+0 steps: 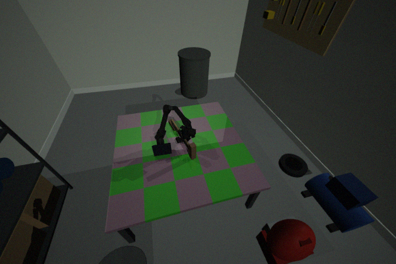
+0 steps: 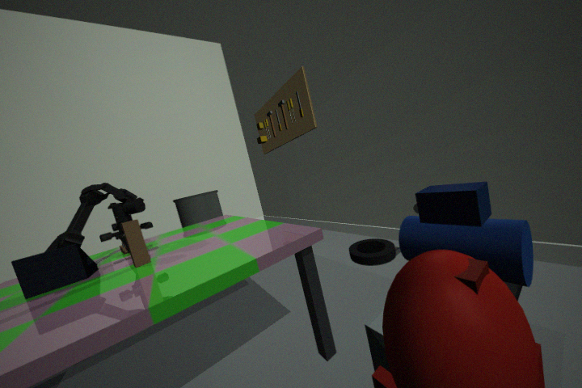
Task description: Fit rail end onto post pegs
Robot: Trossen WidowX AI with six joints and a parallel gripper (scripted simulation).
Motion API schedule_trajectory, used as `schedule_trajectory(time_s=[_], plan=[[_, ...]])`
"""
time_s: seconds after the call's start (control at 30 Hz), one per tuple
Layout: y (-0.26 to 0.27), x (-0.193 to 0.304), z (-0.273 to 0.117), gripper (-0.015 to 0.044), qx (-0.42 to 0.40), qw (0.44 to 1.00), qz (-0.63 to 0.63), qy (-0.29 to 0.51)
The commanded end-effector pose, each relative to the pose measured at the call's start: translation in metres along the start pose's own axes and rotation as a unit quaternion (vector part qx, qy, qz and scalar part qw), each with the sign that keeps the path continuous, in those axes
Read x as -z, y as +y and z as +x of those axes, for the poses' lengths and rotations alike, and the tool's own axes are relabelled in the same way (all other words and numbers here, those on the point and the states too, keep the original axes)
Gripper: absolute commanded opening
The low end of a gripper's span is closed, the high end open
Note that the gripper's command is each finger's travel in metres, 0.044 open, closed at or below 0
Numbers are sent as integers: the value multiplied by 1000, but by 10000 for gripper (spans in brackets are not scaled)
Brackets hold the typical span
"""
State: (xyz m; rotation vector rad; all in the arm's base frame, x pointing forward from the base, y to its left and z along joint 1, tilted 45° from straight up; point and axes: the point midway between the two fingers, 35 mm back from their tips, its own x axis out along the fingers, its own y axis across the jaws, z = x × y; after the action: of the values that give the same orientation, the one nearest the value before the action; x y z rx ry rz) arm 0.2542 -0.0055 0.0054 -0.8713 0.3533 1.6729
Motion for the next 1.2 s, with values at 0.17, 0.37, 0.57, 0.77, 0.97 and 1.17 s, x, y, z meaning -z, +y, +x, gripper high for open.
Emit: schedule_trajectory(time_s=[0.17, 0.37, 0.57, 0.77, 0.97, 1.17], plan=[[-1, 4, -1, 0, 2, 1000, -1, 3], [-1, 6, -1, 0, 2, 1000, -1, 3], [-1, 8, -2, 0, 2, 1000, -1, 3], [-1, 9, -2, 0, 2, 1000, -1, 3], [-1, 11, -2, 0, 2, 1000, -1, 3], [-1, 13, -2, 0, 2, 1000, -1, 3]])
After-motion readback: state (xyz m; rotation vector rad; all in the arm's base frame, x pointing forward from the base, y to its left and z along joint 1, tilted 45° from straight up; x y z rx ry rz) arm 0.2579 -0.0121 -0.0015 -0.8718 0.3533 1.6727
